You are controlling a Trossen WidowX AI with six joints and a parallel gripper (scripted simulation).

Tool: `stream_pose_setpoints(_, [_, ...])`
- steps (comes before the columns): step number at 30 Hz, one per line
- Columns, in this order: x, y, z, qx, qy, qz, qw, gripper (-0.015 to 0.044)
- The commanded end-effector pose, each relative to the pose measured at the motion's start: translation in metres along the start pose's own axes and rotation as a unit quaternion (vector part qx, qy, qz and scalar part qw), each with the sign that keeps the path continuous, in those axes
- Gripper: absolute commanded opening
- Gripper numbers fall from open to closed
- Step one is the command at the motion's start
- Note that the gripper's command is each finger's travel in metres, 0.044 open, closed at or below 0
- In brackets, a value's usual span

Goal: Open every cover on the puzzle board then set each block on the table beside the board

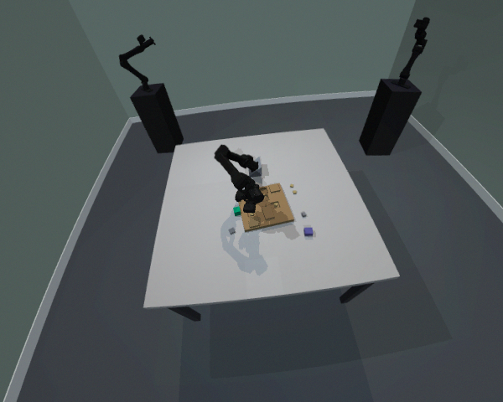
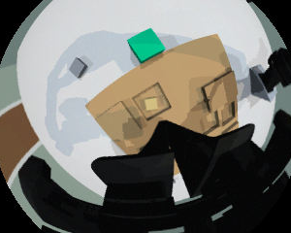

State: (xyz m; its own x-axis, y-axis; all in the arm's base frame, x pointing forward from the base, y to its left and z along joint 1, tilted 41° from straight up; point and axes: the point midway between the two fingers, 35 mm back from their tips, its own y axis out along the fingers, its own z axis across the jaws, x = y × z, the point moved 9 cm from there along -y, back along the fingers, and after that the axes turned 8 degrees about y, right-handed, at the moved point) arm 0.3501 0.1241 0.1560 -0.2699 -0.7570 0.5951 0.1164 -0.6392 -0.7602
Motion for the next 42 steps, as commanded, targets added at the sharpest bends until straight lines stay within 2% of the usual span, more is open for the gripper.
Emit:
stream_pose_setpoints(1, [0.006,-0.002,0.004,0.004,0.015,0.0,1.0,0.0])
stream_pose_setpoints(5, [0.006,0.002,0.005,0.004,-0.058,0.0,0.998,0.0])
stream_pose_setpoints(11, [0.006,0.018,0.007,0.004,-0.303,-0.001,0.953,0.0])
stream_pose_setpoints(15, [0.007,0.029,0.007,0.004,-0.466,-0.002,0.885,0.0])
stream_pose_setpoints(21, [0.008,0.046,0.008,0.003,-0.666,-0.004,0.745,0.0])
stream_pose_setpoints(24, [0.008,0.047,0.008,0.003,-0.696,-0.004,0.718,0.0])
stream_pose_setpoints(42, [0.007,0.049,0.007,0.003,-0.696,-0.004,0.718,0.0])
